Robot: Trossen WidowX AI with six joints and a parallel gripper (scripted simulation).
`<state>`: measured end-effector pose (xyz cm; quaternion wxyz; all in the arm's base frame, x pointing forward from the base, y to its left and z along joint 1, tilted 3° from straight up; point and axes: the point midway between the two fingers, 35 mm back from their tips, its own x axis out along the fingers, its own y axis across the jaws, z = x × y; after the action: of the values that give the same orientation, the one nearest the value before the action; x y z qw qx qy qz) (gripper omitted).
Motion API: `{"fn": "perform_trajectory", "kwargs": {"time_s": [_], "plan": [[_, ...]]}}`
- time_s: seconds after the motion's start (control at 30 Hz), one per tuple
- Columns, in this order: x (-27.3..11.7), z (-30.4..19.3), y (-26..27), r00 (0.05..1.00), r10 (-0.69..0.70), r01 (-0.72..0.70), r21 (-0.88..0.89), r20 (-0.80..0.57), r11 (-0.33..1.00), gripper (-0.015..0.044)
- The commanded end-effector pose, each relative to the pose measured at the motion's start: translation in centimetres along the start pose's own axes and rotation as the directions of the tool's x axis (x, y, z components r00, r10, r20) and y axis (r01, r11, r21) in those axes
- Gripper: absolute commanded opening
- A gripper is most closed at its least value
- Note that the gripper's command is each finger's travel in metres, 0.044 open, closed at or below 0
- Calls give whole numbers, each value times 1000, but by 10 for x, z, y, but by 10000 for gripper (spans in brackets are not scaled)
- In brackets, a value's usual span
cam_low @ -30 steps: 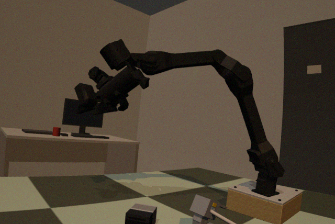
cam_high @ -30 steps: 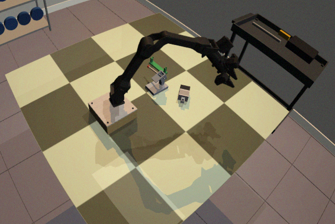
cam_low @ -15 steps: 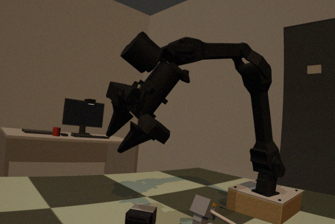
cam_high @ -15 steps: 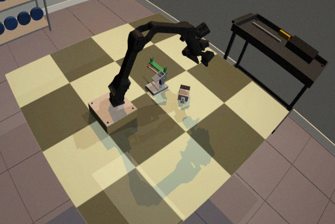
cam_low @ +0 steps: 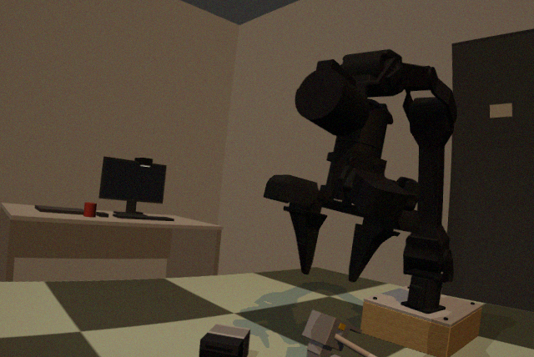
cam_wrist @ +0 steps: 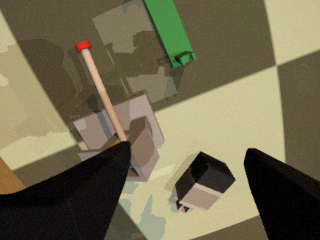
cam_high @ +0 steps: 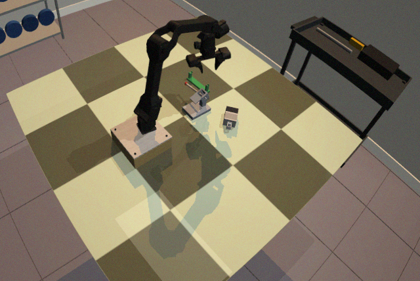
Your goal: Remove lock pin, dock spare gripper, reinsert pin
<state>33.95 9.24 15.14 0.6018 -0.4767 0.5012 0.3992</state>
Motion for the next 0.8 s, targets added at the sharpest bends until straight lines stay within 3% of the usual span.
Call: {"fn": "perform_trajectory", "kwargs": {"time_s": [0.0, 0.1, 0.33, 0.6, 0.77], "plan": [[-7, 16, 44, 994, 106, -99, -269, 14, 958, 300], [-9, 21, 61, 989, 149, -134, -369, 13, 920, 300], [-7, 21, 62, 989, 149, -134, -369, 13, 920, 300], [57, 27, 78, 988, 155, -138, -365, 17, 921, 300], [62, 28, 79, 988, 155, -138, -364, 17, 921, 300]]}}
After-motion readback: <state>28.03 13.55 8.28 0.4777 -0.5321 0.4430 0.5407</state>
